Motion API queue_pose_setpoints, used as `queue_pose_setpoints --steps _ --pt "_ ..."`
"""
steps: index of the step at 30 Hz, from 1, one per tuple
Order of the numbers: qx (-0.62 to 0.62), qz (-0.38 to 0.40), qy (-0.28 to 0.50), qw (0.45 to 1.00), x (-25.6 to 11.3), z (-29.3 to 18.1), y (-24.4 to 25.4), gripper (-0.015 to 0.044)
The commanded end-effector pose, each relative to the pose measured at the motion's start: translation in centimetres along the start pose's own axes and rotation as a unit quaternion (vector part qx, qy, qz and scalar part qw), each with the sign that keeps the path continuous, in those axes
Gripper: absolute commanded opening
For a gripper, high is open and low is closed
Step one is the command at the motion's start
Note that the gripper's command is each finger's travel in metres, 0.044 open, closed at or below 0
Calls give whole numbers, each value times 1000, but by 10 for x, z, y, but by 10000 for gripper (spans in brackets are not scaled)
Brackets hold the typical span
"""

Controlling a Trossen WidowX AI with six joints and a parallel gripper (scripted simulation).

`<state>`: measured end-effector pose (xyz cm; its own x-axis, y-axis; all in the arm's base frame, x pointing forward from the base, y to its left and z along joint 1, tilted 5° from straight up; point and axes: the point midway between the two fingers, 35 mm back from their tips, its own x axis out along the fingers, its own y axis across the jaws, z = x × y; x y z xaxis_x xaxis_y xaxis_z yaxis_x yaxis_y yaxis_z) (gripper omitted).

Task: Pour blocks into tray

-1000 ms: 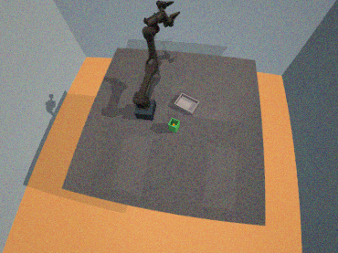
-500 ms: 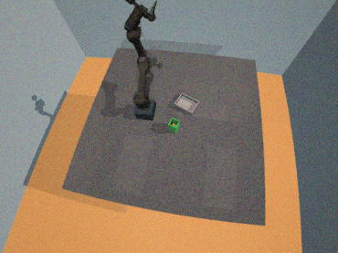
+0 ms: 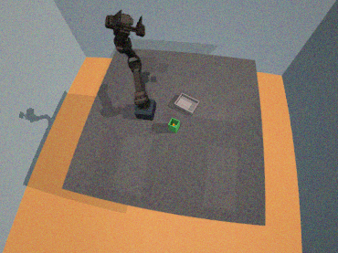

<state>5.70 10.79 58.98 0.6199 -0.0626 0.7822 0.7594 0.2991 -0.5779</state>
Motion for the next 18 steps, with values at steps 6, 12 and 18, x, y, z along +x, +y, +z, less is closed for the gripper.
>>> queue_pose_setpoints --steps 6,12,18 --pt "168 8 175 970 -15 -149 21 440" --pt "252 36 288 923 -42 -227 65 440" --pt "314 82 401 857 -84 -287 126 440"
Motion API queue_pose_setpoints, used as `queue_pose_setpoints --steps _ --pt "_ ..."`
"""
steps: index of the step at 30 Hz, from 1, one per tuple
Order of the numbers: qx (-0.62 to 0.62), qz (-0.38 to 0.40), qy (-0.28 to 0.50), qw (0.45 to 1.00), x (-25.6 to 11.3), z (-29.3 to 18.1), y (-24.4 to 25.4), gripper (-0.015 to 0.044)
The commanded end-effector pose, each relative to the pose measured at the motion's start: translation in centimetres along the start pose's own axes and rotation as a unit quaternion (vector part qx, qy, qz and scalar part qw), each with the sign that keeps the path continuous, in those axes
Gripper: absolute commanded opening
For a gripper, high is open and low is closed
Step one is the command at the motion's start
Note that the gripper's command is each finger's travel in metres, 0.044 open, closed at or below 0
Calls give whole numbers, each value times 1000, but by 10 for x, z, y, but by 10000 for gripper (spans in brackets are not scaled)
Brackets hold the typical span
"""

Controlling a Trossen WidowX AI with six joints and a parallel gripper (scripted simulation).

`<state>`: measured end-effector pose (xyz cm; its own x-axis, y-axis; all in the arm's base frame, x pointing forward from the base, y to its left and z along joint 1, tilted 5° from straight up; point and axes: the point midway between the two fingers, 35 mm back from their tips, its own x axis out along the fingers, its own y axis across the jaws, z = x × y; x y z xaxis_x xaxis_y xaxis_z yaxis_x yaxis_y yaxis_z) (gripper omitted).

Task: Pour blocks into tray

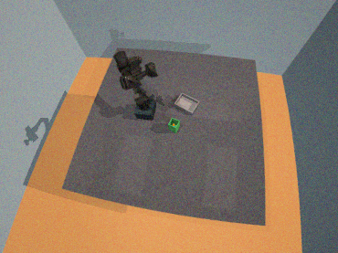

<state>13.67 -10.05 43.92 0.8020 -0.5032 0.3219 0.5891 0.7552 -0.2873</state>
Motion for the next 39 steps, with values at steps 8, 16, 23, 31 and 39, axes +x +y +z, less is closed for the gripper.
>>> queue_pose_setpoints --steps 8,16,23,31,39 --pt "88 80 276 954 -3 -180 55 440" --pt "91 148 466 868 -61 -283 106 440" --pt "83 170 520 833 -88 -308 120 440" --pt "83 170 520 833 -88 -311 121 440" --pt "82 170 520 833 -99 -343 128 440"
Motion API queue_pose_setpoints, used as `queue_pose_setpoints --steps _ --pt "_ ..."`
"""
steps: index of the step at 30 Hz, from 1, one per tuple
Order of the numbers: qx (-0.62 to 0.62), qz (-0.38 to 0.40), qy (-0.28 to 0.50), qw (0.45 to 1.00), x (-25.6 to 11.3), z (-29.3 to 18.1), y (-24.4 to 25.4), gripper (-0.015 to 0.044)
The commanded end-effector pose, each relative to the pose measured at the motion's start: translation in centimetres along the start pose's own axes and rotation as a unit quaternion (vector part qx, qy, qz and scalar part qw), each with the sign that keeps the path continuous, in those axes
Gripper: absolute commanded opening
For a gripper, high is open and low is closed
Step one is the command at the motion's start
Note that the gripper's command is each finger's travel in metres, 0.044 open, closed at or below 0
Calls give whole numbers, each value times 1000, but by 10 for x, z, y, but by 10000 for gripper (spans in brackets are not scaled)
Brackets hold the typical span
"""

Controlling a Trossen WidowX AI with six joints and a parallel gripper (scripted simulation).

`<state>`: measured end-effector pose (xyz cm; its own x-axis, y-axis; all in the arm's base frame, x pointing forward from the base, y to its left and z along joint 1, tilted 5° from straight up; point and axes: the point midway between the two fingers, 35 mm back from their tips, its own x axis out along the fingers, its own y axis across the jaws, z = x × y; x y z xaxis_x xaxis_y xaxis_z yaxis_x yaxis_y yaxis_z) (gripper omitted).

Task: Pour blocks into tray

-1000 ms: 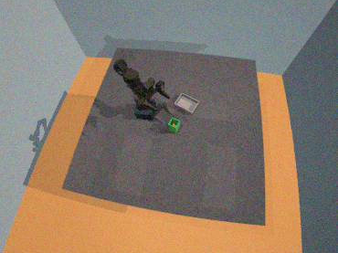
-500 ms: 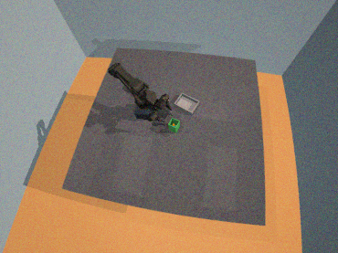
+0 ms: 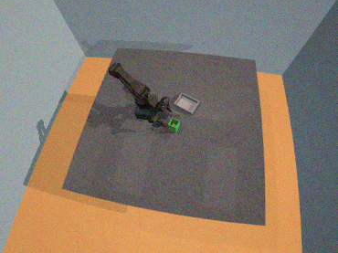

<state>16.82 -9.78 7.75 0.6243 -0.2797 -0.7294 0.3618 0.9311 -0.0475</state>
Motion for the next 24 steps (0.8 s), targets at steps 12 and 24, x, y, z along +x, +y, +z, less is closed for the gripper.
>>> queue_pose_setpoints --steps 12,24 --pt "-1 1 3 1000 32 -37 1 440" --pt "-1 1 2 1000 50 -35 0 440"
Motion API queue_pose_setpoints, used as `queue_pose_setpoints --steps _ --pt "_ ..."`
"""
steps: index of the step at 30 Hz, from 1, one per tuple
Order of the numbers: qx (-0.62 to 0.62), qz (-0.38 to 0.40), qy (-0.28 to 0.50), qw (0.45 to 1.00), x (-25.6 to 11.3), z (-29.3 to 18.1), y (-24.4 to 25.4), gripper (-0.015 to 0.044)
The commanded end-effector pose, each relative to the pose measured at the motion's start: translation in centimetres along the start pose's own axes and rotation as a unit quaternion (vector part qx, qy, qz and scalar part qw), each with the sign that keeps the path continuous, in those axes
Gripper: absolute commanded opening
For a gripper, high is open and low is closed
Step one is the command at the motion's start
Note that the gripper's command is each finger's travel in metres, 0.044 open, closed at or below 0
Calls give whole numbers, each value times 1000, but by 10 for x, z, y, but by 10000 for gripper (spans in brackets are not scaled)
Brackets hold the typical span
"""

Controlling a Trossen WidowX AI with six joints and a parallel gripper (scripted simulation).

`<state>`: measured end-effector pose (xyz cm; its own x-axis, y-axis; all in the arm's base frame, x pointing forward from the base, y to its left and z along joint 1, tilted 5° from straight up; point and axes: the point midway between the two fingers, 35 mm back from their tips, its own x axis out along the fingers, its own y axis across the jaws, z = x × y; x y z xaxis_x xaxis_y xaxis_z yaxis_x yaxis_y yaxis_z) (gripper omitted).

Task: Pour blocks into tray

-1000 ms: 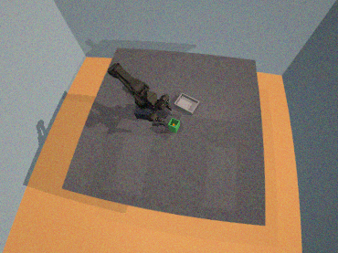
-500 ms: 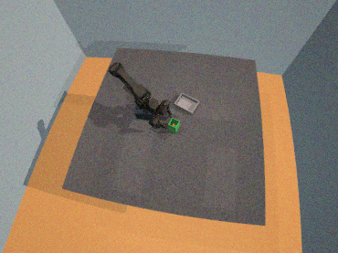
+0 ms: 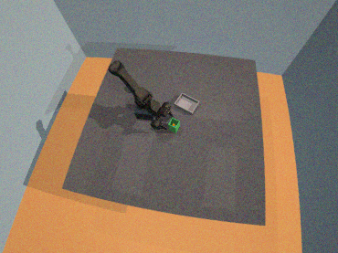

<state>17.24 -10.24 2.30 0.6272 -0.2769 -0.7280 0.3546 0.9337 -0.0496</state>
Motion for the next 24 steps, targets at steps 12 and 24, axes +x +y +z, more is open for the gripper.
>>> queue_pose_setpoints --steps 12,24 --pt "2 0 3 1000 26 -1 0 440" --pt "2 0 3 1000 45 -2 1 440"
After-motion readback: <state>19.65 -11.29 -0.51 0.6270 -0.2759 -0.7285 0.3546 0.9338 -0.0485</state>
